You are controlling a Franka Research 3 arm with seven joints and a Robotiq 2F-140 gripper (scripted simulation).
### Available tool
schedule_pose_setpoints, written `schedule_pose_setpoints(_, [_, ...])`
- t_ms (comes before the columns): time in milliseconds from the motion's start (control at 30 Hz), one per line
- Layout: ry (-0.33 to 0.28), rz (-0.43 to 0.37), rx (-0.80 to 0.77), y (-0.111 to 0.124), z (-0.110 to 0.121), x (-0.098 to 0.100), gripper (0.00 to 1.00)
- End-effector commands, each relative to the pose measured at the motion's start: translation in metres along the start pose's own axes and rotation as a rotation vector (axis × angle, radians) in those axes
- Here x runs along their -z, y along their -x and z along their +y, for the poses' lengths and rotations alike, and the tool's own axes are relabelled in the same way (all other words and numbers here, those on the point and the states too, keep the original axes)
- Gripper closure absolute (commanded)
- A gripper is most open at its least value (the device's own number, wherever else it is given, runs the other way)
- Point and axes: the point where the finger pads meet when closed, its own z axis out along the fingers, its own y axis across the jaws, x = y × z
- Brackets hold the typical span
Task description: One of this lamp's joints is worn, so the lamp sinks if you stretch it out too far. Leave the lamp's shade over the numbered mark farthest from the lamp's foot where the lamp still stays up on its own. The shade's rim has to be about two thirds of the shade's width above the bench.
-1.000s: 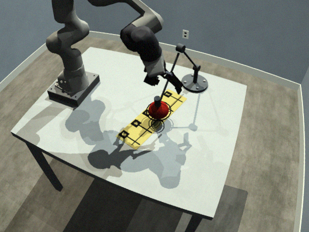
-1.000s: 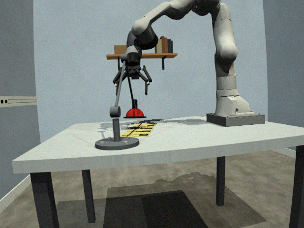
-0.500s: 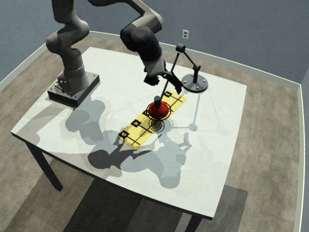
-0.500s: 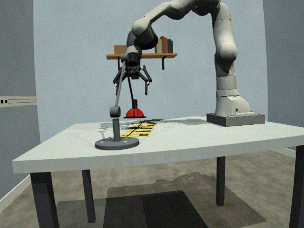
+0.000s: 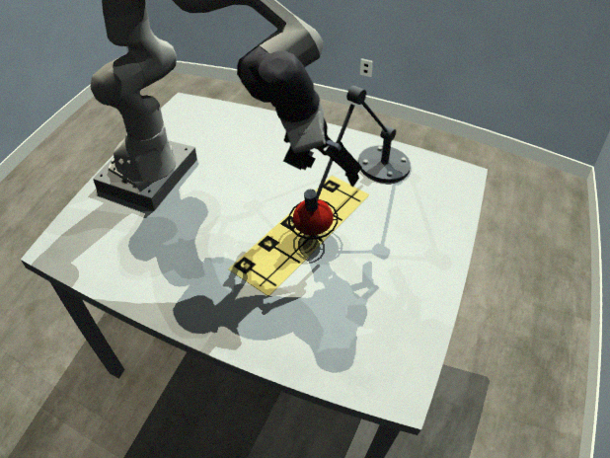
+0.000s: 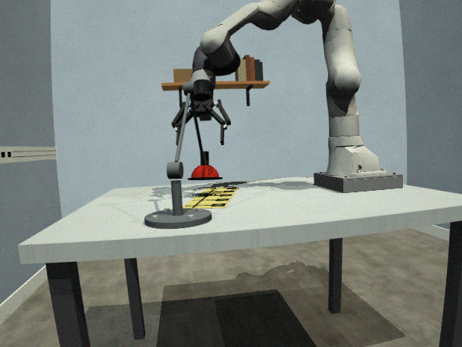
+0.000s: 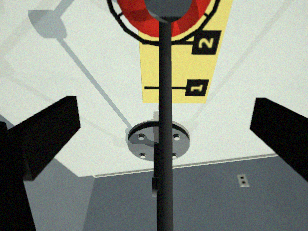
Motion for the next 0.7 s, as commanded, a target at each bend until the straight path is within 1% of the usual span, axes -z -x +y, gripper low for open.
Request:
schedule_pose_setpoints(0, [0.0, 0.0, 0.0, 0.0, 0.0, 0.0, 0.0])
schedule_pose_setpoints(467, [0.0, 0.0, 0.0, 0.0, 0.0, 0.0, 0.0])
schedule_pose_setpoints(667, [0.0, 0.0, 0.0, 0.0, 0.0, 0.026, 0.0])
